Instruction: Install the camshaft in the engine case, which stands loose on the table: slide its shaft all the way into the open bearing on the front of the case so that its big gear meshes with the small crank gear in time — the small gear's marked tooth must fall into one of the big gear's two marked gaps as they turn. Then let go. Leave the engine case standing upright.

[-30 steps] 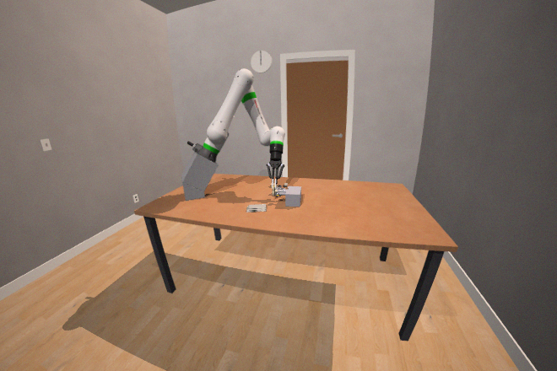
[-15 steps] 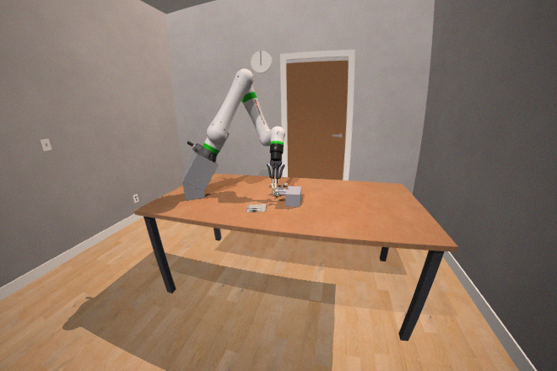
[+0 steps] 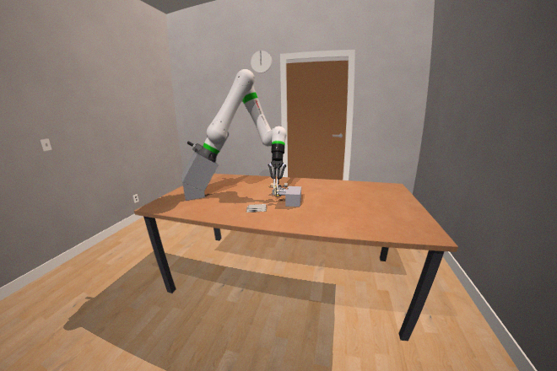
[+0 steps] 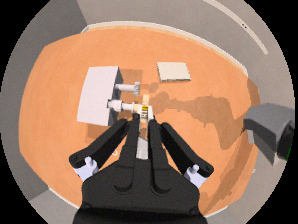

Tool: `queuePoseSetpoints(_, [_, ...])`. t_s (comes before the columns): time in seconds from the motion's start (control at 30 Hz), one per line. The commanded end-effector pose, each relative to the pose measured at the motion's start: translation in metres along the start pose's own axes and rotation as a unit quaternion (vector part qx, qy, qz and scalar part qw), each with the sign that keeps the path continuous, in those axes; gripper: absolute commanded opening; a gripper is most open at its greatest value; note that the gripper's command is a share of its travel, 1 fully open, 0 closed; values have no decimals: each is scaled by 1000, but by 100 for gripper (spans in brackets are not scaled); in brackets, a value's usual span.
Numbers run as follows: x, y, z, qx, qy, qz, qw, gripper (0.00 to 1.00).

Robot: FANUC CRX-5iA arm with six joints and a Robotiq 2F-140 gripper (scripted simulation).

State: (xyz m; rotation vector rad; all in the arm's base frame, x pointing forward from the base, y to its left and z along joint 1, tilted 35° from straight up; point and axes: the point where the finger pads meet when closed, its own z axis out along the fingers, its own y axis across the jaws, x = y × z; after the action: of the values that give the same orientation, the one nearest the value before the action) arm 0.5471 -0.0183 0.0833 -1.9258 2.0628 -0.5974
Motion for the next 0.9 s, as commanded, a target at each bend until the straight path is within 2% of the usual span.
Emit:
queuePoseSetpoints(0.0, [0,-3,0,1,0,0,1000,14])
queuePoseSetpoints(0.87, [0,-11,0,1,0,0,1000,14])
